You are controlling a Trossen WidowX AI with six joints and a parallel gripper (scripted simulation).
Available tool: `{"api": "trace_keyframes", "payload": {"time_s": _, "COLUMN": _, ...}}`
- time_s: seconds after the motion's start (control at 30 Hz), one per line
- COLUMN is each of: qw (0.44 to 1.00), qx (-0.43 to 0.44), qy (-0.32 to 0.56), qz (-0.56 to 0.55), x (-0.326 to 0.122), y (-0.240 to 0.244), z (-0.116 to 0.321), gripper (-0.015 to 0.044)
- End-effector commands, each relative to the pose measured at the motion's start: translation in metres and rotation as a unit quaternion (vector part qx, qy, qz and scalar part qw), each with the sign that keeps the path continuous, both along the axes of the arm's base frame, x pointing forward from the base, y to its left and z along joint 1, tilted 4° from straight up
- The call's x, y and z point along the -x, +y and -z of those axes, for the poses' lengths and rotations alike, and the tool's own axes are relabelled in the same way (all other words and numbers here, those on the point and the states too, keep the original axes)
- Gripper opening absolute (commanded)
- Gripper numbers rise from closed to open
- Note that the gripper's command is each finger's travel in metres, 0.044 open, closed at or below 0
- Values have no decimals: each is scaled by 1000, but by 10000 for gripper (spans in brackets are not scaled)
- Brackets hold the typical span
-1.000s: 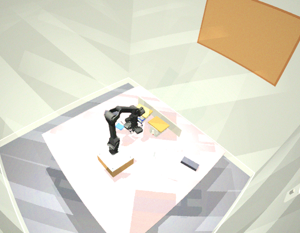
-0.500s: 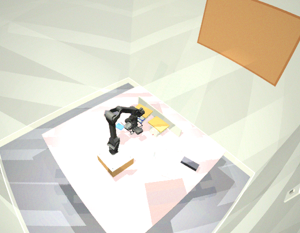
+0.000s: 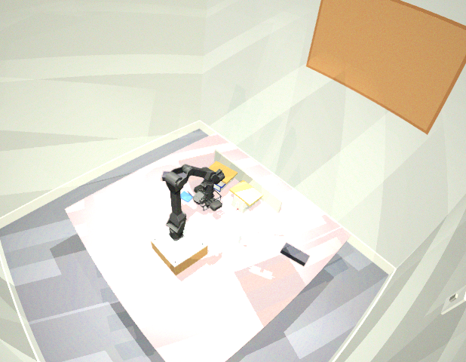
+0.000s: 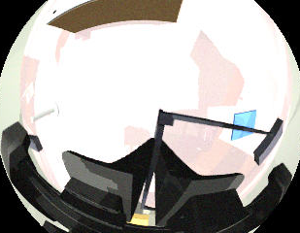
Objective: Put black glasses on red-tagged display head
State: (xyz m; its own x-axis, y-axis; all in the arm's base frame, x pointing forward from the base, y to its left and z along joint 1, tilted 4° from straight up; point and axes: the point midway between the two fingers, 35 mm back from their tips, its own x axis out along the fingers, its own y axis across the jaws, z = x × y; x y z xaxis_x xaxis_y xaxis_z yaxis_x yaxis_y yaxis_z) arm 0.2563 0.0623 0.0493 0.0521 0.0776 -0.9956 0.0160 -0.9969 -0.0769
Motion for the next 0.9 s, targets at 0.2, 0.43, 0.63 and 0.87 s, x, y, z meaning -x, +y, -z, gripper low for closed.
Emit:
{"api": "trace_keyframes", "payload": {"time_s": 0.2, "qw": 1000, "qx": 2, "qy": 3, "qz": 1, "x": -1, "y": 0, "z": 13, "gripper": 0}}
{"api": "trace_keyframes", "payload": {"time_s": 0.43, "qw": 1000, "qx": 2, "qy": 3, "qz": 0, "x": -1, "y": 1, "z": 21, "gripper": 0}}
{"api": "trace_keyframes", "payload": {"time_s": 0.63, "qw": 1000, "qx": 2, "qy": 3, "qz": 0, "x": -1, "y": 2, "z": 28, "gripper": 0}}
{"api": "trace_keyframes", "payload": {"time_s": 0.87, "qw": 1000, "qx": 2, "qy": 3, "qz": 0, "x": -1, "y": 2, "z": 35, "gripper": 0}}
